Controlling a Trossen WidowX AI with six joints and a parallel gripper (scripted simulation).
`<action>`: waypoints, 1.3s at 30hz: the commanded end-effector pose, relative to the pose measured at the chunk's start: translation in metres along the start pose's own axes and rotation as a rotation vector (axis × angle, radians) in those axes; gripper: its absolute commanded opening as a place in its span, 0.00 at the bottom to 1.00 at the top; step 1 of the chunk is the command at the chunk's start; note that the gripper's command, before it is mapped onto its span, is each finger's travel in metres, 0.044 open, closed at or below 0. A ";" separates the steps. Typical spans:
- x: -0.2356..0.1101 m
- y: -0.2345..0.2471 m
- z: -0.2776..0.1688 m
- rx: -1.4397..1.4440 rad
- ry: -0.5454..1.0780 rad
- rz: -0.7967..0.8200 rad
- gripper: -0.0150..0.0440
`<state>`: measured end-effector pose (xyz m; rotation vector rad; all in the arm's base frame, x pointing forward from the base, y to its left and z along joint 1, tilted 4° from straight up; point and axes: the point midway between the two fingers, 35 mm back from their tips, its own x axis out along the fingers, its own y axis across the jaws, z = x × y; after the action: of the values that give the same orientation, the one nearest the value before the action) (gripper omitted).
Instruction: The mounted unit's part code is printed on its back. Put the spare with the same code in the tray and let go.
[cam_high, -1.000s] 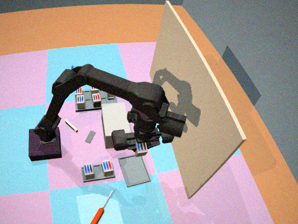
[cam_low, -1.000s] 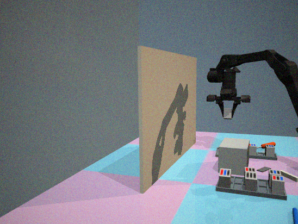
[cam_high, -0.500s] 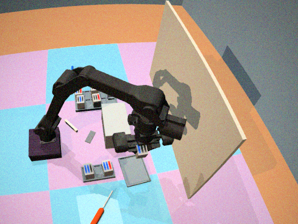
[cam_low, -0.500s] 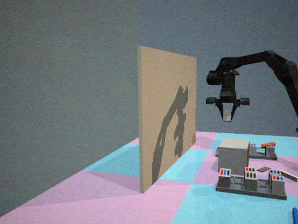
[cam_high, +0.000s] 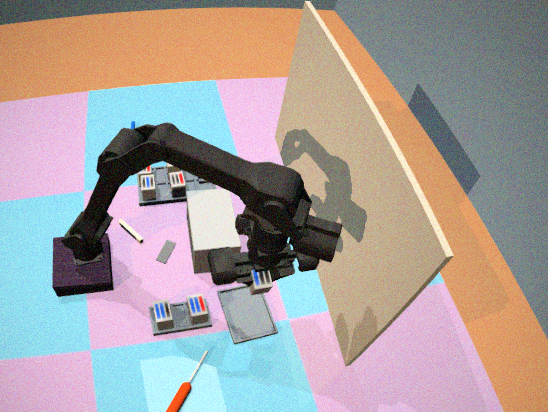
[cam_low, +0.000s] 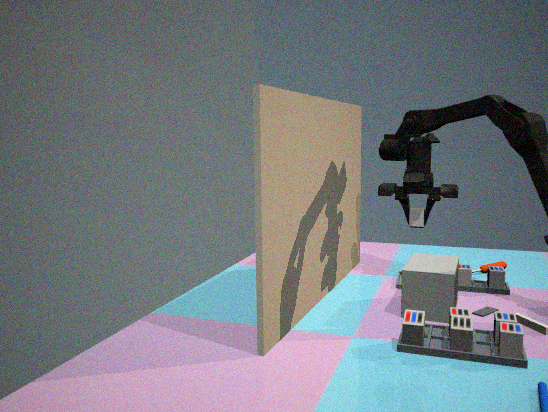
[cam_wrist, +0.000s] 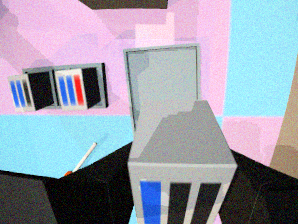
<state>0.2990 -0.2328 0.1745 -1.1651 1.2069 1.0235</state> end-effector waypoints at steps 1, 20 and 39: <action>0.006 0.000 0.000 -0.002 -0.006 0.005 0.25; 0.020 -0.002 -0.001 -0.002 -0.006 0.005 0.25; 0.035 -0.003 -0.001 -0.002 -0.006 0.005 0.25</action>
<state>0.3049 -0.2355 0.1454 -1.1684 1.2048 1.0260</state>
